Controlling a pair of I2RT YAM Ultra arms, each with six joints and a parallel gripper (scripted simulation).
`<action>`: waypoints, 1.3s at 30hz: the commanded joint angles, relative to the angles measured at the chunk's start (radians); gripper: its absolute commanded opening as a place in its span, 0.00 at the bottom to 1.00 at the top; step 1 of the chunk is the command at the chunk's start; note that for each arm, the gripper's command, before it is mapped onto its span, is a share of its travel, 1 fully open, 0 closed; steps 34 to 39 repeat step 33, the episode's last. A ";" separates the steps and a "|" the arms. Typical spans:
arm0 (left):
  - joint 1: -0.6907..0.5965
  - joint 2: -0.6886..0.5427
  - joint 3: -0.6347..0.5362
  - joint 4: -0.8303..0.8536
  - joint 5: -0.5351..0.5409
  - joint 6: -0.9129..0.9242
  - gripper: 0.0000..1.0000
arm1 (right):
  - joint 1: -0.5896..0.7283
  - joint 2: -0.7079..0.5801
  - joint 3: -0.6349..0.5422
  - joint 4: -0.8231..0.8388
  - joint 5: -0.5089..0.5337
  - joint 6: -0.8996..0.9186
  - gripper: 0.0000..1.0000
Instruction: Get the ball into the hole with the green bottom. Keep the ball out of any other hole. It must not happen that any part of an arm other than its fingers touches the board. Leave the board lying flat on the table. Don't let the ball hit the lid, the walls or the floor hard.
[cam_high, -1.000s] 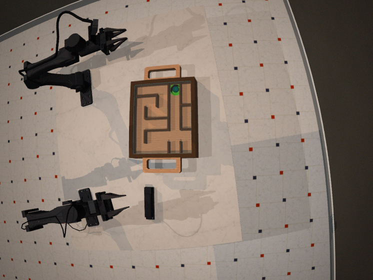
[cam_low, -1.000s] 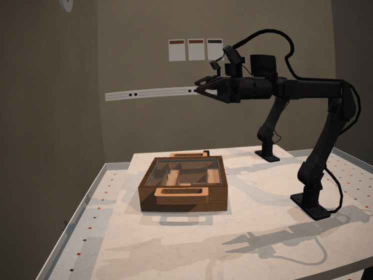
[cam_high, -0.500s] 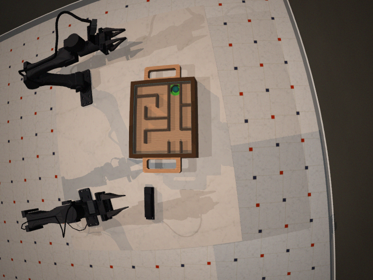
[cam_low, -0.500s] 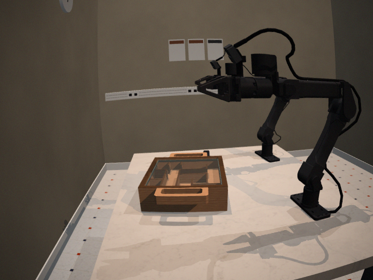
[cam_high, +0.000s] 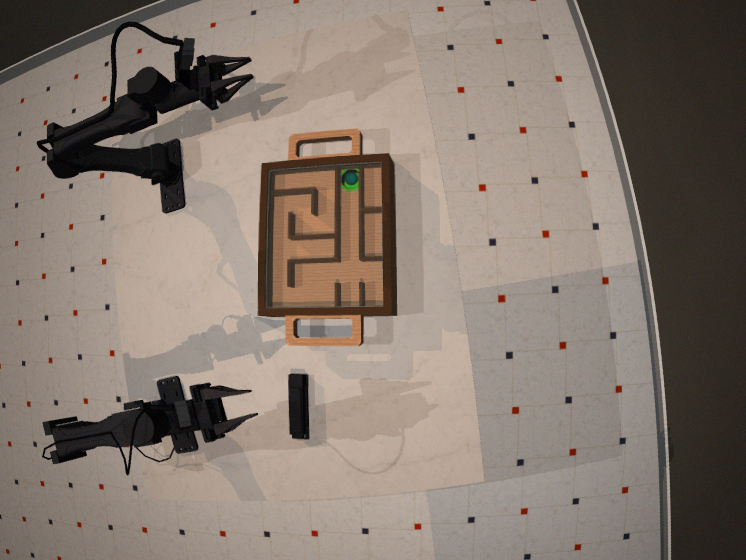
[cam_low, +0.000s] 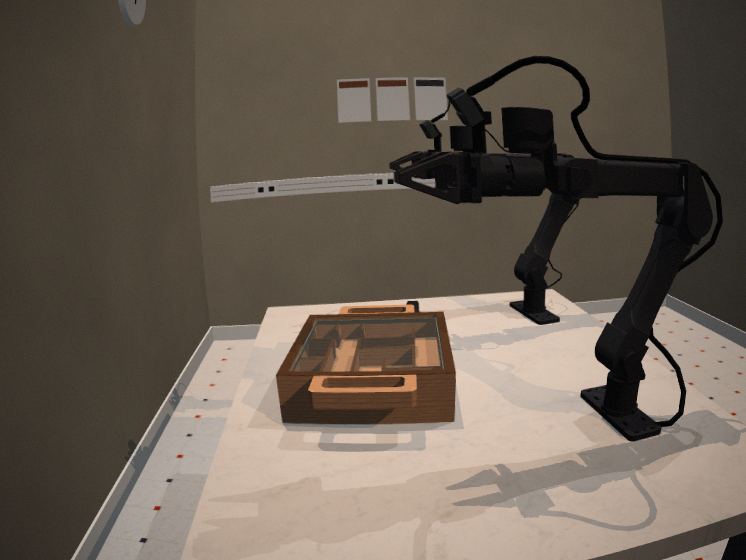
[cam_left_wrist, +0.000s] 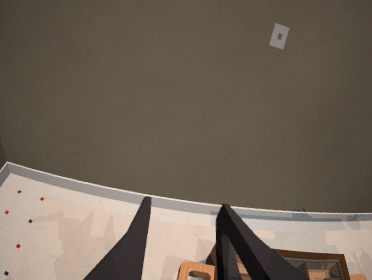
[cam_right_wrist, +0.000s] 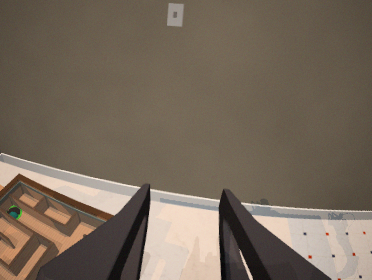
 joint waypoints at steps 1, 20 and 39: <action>0.001 -0.011 0.033 -0.016 -0.003 0.010 0.39 | 0.005 -0.014 -0.003 -0.014 0.006 -0.008 0.39; 0.011 -0.020 0.008 -0.018 -0.001 0.010 0.39 | 0.009 -0.013 -0.002 -0.012 0.000 -0.007 0.39; 0.013 -0.021 0.004 -0.018 -0.001 0.010 0.39 | 0.010 -0.013 -0.002 -0.011 0.000 -0.008 0.39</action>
